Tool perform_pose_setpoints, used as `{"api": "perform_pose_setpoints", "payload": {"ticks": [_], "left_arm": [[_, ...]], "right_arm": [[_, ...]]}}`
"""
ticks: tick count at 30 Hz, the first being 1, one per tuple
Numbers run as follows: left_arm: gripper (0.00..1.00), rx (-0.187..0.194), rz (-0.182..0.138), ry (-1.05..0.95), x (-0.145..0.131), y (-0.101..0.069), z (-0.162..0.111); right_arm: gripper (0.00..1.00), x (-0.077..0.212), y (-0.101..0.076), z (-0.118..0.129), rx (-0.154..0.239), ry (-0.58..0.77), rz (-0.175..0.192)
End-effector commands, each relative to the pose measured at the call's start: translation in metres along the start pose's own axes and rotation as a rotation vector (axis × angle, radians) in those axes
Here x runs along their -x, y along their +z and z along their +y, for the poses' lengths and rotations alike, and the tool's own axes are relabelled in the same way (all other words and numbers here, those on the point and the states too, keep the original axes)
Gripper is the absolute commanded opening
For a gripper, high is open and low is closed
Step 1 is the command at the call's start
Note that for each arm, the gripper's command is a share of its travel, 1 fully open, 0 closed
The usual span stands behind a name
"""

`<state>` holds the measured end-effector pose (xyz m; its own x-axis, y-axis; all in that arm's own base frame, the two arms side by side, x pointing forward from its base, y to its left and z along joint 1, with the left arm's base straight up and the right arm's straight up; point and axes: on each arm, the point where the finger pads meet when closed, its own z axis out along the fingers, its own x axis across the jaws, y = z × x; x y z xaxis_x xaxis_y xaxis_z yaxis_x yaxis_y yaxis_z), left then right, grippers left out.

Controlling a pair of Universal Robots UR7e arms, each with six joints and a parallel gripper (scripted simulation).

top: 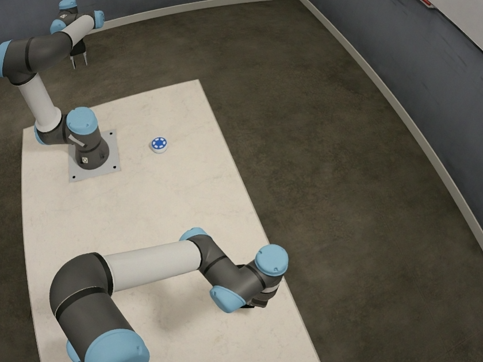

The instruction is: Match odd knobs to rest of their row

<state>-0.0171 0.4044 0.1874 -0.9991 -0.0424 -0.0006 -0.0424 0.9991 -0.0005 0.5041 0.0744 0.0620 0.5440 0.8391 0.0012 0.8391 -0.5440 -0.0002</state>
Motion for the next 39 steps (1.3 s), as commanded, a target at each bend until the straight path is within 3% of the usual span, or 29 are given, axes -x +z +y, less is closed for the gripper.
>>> {"api": "perform_pose_setpoints", "payload": {"ticks": [1, 39], "left_arm": [[1.0, 0.0, 0.001, -0.004, -0.002, 0.0, -0.001], [1.0, 0.0, 0.001, -0.004, -0.002, 0.0, -0.001]], "right_arm": [[0.46, 0.0, 0.001, -0.001, 0.0, -0.001, -0.002], [0.46, 0.0, 0.015, -0.001, 0.0, -0.001, -0.001]]}}
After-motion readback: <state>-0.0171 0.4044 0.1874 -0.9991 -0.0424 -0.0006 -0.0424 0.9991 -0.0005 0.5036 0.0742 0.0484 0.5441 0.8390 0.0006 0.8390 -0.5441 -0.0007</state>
